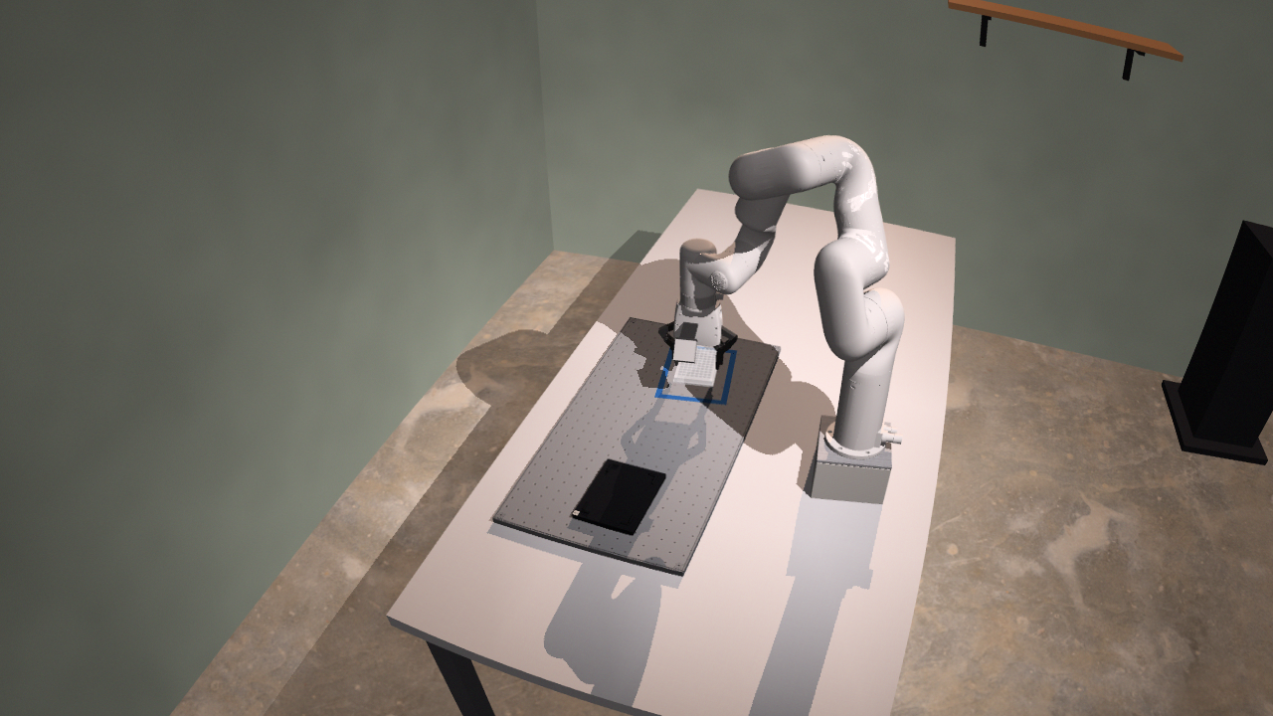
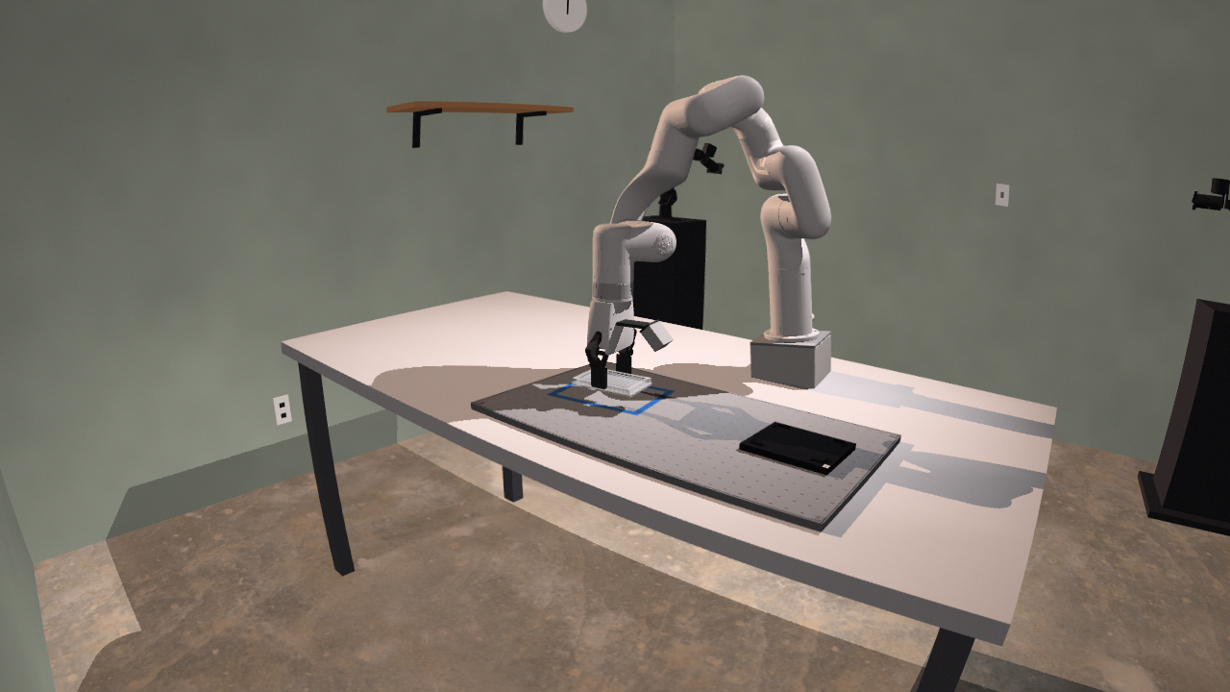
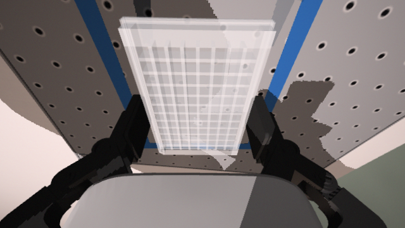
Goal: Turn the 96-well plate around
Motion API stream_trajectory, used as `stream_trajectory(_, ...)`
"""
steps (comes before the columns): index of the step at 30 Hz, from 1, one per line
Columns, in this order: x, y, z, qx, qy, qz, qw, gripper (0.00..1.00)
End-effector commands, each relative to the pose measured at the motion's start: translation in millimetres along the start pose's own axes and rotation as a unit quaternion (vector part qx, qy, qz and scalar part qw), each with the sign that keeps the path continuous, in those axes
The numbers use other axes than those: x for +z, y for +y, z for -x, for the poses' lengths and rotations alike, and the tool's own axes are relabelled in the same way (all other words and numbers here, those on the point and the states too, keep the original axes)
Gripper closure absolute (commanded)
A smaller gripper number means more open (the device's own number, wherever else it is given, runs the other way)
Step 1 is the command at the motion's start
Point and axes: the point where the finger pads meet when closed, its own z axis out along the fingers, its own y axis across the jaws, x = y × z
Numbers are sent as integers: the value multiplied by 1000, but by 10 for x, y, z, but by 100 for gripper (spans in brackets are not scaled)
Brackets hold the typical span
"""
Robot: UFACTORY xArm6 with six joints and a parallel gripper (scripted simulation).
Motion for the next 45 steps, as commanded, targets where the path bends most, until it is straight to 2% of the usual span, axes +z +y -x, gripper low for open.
stream_trajectory(1, -32, 12, 9, 0, -1, 2, 1000, 100)
stream_trajectory(11, -52, 13, 9, 0, -1, 2, 1000, 100)
stream_trajectory(45, -553, 12, 9, 0, -1, 2, 1000, 100)
